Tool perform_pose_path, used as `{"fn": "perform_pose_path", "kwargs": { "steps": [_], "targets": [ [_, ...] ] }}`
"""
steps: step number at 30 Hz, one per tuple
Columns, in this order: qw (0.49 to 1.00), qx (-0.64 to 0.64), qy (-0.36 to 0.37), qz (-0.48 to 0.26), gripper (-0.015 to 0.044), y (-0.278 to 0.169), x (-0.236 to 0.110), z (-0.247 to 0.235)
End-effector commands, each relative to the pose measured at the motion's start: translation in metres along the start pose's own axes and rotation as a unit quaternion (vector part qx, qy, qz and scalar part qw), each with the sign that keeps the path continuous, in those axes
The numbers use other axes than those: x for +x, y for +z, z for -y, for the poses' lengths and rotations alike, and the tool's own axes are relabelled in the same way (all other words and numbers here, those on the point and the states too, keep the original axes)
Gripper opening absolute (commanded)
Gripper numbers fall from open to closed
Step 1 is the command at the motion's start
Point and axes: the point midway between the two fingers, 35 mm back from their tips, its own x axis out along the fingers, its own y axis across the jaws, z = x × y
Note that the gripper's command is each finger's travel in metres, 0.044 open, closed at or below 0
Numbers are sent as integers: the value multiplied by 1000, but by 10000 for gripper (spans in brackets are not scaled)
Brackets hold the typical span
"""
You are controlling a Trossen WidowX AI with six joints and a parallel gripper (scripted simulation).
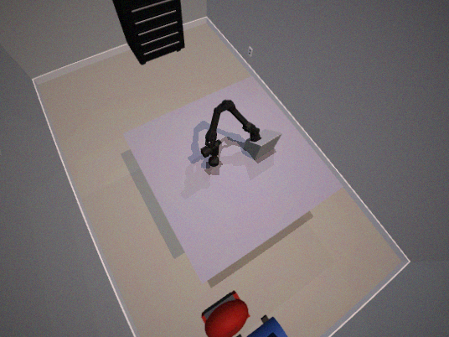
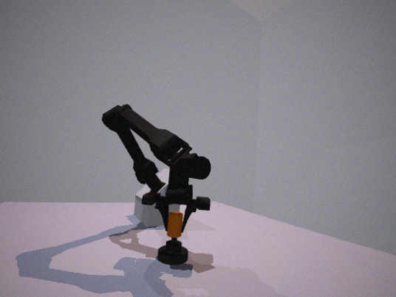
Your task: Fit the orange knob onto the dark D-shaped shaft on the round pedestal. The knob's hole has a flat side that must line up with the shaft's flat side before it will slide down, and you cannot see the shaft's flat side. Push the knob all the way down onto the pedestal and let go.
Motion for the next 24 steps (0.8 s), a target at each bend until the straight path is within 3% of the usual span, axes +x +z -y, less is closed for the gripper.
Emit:
{"fn": "perform_pose_path", "kwargs": {
  "steps": [1,24],
  "targets": [
    [999,36,0,2,0,3,1,-1],
    [999,41,0,2,0,5,-1,-3]
  ]
}}
